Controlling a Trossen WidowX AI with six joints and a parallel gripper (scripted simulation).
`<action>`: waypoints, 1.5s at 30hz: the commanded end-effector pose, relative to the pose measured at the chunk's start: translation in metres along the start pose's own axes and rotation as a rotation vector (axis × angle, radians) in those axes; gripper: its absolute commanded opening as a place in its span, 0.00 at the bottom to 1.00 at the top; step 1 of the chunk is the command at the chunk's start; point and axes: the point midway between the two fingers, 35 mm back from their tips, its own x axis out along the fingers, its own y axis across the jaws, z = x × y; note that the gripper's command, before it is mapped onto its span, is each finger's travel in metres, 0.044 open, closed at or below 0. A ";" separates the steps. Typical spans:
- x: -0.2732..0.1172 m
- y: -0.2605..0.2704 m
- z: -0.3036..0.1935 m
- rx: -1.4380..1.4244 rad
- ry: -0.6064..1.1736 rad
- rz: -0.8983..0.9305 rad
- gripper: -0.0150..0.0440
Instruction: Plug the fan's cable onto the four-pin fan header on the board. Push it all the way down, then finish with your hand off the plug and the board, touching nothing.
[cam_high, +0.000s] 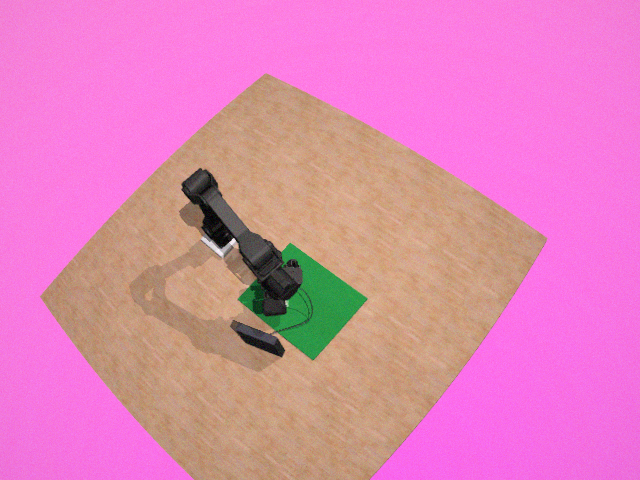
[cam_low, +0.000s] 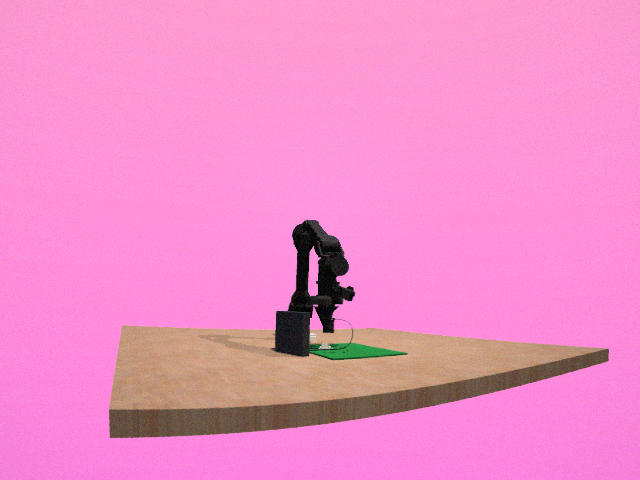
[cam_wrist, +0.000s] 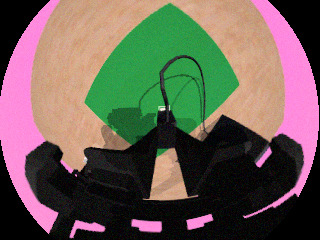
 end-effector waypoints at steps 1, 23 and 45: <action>0.002 -0.003 -0.001 -0.054 0.007 0.002 0.25; 0.000 -0.004 -0.008 -0.061 0.007 0.002 0.25; 0.022 -0.004 -0.009 -0.060 0.007 0.002 0.25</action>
